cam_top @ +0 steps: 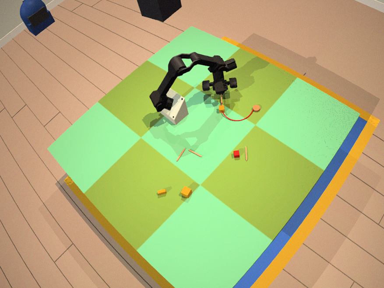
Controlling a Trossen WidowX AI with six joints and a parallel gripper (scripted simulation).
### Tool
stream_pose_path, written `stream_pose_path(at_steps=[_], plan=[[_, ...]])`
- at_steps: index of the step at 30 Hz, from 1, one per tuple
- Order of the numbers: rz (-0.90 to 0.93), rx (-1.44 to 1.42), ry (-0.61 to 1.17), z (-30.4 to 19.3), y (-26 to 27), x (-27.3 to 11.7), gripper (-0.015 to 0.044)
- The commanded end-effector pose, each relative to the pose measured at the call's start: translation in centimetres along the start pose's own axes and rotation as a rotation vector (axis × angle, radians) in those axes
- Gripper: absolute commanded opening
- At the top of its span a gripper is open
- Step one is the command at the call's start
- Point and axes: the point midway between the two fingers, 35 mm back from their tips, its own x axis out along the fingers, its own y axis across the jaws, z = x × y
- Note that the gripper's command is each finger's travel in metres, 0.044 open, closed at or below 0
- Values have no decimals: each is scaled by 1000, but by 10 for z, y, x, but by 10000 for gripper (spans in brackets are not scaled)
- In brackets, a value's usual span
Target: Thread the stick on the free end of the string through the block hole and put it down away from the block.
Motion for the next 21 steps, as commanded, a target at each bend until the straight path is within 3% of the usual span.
stream_pose_path(at_steps=[1,20,21], plan=[[-1,-1,2,-6,-1,0,0],[-26,-8,2,-25,-2,9,0],[-19,-12,-2,-23,-2,7,26]])
